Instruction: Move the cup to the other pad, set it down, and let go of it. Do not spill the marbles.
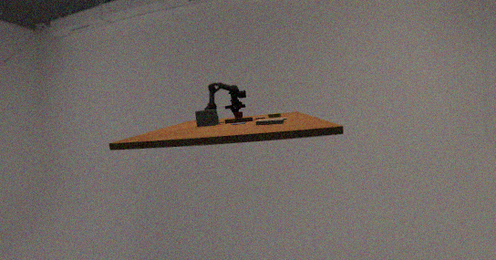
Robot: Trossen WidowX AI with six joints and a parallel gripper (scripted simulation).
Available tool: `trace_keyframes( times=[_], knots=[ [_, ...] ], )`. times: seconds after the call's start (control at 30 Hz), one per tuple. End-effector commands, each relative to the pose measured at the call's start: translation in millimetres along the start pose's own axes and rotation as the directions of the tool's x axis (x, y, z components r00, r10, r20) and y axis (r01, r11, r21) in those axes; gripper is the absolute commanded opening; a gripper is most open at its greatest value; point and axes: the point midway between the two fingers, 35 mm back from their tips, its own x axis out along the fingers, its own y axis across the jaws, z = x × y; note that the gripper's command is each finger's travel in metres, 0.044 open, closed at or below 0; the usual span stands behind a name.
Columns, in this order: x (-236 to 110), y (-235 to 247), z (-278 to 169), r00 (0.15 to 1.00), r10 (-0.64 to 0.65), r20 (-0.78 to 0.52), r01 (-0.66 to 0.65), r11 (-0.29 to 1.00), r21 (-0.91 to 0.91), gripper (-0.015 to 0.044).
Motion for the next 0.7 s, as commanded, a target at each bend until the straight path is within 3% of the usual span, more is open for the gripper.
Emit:
trace_keyframes(
  times=[0.0, 0.33, 0.5, 0.67],
  knots=[
    [-0.5, -0.2, 0.1, 1.0, -0.001, 0.0, 0.001, 1.0, -0.001, 0.0],
    [-0.5, -0.2, 0.1, 1.0, -0.001, 0.0, 0.001, 1.0, -0.001, 0.0],
    [-0.5, -0.2, 0.1, 1.0, -0.001, 0.0, 0.001, 1.0, -0.001, 0.0128],
    [-0.5, -0.2, 0.1, 1.0, -0.001, 0.0, 0.001, 1.0, -0.001, 0.0128]
  ],
)
